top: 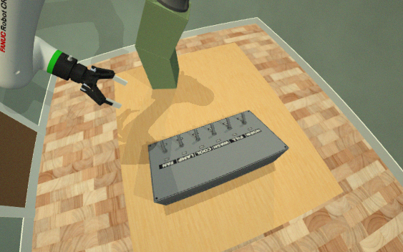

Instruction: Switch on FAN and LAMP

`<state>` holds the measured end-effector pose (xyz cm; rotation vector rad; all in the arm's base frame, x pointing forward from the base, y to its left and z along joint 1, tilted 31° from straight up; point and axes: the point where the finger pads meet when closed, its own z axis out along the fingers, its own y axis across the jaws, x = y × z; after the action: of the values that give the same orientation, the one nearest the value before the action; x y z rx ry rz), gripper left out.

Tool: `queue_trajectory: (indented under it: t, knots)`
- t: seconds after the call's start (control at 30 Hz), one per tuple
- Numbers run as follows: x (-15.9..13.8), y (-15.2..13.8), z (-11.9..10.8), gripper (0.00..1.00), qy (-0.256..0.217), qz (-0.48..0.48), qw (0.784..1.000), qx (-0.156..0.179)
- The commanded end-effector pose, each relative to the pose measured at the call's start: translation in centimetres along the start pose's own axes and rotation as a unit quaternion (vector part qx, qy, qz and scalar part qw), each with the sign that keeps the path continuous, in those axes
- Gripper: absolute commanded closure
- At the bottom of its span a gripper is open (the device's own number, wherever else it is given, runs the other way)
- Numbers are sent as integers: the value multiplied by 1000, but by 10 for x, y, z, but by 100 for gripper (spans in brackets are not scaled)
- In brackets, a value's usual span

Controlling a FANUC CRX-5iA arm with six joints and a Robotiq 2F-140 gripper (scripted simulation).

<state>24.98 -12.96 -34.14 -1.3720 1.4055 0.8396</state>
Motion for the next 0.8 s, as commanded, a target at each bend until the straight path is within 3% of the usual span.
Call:
queue_trajectory:
  t: [0.0, 0.77]
  knots:
    - [0, 0, -1, 0, 0, 0, 1000, 0]
    - [-21, 10, -29, 0, 0, 0, 1000, 0]
